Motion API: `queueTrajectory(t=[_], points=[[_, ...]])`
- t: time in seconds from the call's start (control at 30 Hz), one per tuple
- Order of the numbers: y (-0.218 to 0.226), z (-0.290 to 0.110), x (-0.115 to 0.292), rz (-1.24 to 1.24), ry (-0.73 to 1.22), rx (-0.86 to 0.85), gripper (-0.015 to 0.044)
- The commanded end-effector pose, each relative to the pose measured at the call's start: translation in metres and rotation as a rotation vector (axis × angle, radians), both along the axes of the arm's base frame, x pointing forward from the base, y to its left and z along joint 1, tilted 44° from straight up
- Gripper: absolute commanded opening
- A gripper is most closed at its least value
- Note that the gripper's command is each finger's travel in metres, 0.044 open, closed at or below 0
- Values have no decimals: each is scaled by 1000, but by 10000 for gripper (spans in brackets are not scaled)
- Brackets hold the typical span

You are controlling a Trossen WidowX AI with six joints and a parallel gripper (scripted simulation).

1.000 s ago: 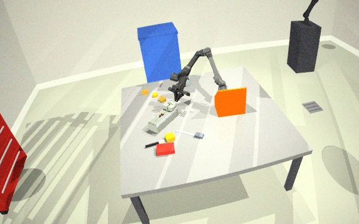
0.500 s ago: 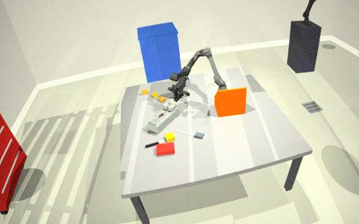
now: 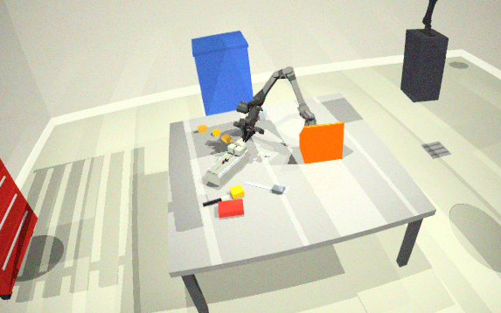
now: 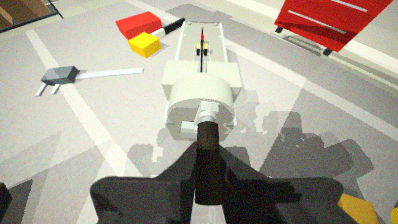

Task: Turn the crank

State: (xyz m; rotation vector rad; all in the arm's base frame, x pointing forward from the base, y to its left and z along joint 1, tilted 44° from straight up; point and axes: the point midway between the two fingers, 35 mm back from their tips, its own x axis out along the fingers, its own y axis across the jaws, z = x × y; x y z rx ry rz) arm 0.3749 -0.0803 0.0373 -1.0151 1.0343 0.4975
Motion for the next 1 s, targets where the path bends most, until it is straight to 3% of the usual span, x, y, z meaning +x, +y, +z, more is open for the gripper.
queueTrajectory(t=[0.0,0.97], points=[[-5,3,7,-3,-16,-9,0],[-8,2,8,-3,-16,-9,0]])
